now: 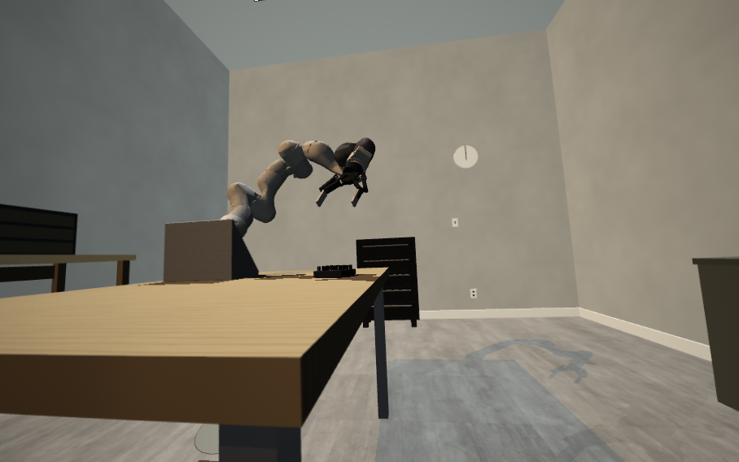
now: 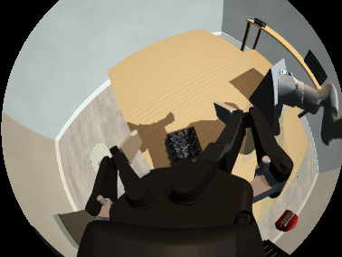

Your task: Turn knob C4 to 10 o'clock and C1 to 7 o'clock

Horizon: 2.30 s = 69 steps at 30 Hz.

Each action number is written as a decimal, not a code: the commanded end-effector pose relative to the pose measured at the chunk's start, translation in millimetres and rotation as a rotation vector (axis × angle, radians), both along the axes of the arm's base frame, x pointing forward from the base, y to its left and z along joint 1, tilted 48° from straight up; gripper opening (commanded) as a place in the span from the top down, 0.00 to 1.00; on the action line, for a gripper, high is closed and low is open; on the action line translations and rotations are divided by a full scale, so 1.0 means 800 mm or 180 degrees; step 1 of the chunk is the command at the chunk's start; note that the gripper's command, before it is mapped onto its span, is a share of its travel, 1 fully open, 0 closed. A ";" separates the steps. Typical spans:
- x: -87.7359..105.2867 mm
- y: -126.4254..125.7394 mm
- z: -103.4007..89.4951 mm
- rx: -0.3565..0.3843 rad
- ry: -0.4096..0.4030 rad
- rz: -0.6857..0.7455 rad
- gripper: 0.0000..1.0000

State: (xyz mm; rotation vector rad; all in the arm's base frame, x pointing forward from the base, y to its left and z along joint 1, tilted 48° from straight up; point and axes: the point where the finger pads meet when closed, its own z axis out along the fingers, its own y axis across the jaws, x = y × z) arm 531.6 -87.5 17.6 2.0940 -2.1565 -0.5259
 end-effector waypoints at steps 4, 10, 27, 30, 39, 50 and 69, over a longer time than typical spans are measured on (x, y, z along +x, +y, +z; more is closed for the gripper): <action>0.001 0.000 -0.002 0.0049 -0.0040 0.0157 0.00; 0.001 0.000 -0.002 0.0049 -0.0040 0.0157 0.00; -0.011 0.005 -0.020 0.0283 -0.0095 0.0472 0.00; -0.011 0.005 -0.020 0.0283 -0.0095 0.0472 0.00; -0.011 0.005 -0.020 0.0283 -0.0095 0.0472 0.00; -0.023 0.011 -0.038 0.0522 -0.0173 0.0785 0.00; -0.023 0.011 -0.038 0.0522 -0.0173 0.0785 0.00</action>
